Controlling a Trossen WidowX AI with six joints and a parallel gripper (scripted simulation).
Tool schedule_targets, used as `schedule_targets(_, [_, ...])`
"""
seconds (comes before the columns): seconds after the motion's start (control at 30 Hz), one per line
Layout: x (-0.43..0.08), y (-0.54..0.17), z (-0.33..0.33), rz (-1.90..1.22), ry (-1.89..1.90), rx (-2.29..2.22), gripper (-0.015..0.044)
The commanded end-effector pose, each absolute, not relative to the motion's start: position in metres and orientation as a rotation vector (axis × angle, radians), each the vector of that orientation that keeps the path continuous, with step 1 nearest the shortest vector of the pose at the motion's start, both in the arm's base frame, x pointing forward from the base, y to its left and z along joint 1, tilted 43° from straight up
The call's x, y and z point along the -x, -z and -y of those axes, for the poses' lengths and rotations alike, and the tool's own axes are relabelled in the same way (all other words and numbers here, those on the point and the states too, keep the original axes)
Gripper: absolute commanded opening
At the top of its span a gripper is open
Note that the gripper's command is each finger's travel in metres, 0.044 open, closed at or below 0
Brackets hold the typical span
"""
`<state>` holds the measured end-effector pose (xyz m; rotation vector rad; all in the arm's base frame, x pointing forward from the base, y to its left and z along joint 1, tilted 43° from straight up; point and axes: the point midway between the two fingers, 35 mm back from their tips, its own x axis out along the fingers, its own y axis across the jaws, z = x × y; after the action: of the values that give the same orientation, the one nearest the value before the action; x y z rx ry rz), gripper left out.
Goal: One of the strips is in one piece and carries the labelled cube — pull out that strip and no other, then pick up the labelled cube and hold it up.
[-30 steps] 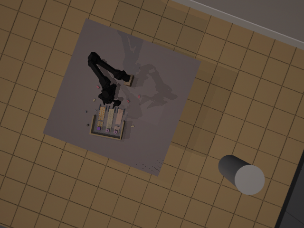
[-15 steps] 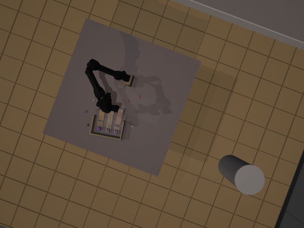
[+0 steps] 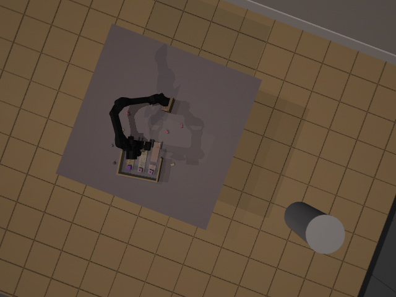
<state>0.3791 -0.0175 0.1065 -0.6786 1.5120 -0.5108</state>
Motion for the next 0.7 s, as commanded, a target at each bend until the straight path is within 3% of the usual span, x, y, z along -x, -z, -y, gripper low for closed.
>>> schedule_targets(0.0, [-0.379,-0.106,0.018,-1.544,0.508,0.665,0.0000])
schedule_targets(0.67, [-0.381,-0.083,0.037,-1.543,0.508,0.665,0.0000])
